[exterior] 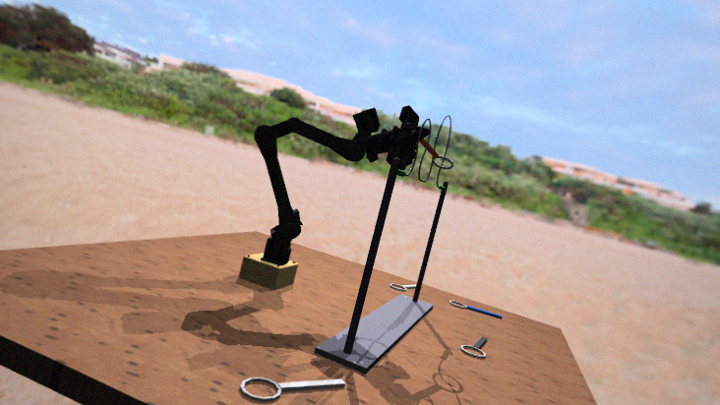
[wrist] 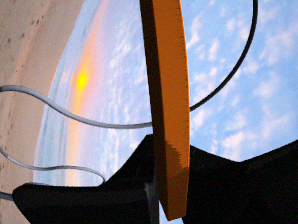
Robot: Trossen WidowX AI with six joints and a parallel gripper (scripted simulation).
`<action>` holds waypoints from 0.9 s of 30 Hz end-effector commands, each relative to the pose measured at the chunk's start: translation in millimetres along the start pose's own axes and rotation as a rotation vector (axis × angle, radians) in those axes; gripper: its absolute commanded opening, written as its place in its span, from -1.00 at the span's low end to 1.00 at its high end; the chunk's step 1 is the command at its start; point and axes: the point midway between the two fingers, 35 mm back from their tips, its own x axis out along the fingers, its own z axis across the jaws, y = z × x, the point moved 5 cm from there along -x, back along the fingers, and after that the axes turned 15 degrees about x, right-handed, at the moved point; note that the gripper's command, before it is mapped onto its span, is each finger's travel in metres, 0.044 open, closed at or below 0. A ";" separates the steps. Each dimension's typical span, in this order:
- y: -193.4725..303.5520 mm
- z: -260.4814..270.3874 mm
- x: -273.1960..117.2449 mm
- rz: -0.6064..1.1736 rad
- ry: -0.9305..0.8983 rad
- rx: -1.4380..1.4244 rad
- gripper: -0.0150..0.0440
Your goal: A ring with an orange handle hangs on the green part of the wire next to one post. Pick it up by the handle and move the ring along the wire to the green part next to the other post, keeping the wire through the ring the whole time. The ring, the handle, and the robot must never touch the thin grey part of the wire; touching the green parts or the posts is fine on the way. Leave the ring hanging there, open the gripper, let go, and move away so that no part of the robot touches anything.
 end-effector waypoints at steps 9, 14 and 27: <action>5.9 15.2 -1.8 0.011 -0.015 0.040 -1.00; 7.8 24.9 -3.4 0.025 -0.041 0.091 -1.00; 8.5 62.3 -12.7 0.087 -0.154 0.320 -1.00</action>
